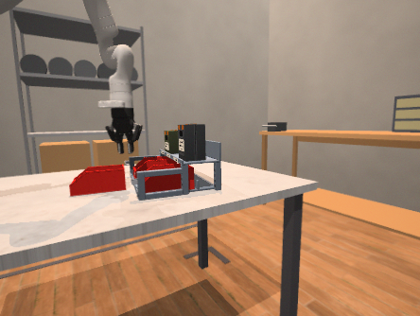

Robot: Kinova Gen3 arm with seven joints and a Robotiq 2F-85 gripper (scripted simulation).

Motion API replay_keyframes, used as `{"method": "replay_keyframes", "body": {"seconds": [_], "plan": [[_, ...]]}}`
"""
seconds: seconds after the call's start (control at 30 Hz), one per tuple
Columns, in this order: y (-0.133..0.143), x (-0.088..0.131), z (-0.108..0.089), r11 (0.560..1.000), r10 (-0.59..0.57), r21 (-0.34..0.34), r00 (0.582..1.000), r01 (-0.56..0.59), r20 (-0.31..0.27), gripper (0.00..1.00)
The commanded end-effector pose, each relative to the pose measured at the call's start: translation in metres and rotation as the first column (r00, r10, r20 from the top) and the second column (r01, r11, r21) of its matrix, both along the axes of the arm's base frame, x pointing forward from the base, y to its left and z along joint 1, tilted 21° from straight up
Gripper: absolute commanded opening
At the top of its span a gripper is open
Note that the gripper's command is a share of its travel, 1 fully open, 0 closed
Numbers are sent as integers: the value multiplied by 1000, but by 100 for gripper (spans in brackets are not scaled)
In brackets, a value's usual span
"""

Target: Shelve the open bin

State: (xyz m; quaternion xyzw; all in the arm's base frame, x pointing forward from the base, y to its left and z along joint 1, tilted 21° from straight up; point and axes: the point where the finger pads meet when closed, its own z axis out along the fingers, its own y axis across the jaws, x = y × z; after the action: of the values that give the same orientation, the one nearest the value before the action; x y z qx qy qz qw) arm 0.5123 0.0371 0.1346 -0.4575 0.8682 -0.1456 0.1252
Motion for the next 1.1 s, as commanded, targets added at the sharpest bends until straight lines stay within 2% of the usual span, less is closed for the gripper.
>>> {"method": "replay_keyframes", "body": {"seconds": [0.0,0.33,0.5,0.9,1.07], "plan": [[-2,-4,0,997,74,-26,997,-75,-21,39],[-2,-4,0,997,74,-26,997,-75,-21,39],[1,-9,0,945,302,-104,950,-309,-77,39],[1,-9,0,945,302,-104,950,-309,-77,39],[3,-11,0,840,497,-164,855,-517,-149,39]]}}
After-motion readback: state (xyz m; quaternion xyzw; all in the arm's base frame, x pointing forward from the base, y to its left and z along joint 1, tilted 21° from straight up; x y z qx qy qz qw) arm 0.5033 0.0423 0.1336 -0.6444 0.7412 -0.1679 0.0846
